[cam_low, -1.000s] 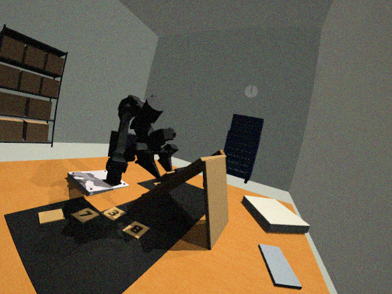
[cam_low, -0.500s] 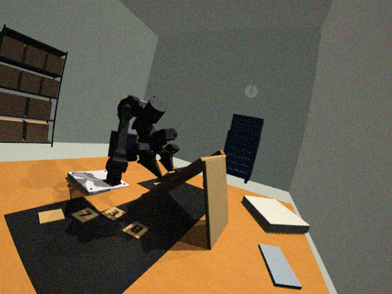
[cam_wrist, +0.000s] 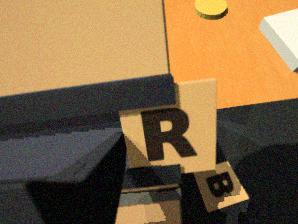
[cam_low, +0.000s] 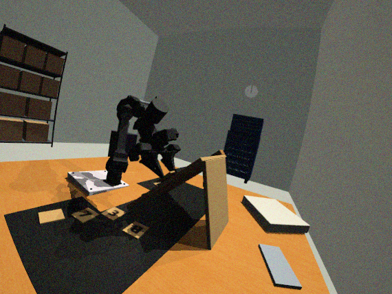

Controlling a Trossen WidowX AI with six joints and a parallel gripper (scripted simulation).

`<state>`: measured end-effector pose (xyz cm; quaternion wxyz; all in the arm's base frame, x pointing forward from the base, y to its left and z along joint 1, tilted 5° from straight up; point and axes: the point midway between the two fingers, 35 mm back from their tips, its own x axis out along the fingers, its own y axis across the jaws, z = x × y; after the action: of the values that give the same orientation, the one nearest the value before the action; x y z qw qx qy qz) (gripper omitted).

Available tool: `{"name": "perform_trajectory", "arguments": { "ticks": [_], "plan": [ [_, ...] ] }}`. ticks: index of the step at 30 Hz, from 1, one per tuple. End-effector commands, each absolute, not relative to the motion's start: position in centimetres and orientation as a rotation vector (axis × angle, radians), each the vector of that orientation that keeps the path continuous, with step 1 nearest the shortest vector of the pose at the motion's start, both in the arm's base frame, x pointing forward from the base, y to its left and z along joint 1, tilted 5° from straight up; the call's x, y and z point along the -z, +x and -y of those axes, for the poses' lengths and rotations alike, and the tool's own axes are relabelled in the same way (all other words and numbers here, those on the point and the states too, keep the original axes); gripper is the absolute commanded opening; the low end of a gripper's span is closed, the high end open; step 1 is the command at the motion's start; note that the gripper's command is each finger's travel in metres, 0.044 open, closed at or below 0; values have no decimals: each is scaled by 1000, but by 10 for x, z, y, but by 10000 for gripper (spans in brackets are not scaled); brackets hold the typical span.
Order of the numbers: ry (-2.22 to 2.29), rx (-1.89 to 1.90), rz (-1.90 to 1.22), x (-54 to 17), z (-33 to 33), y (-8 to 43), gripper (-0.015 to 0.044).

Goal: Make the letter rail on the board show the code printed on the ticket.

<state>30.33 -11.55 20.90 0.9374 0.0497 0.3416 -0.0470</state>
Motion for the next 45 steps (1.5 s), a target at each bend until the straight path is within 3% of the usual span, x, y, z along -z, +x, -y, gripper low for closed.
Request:
{"name": "perform_trajectory", "arguments": {
  "ticks": [1, 45],
  "plan": [
    [103, 102, -698, -209, 114, 303, 0],
    [105, 101, -697, -210, 94, 306, 0]
  ]
}}
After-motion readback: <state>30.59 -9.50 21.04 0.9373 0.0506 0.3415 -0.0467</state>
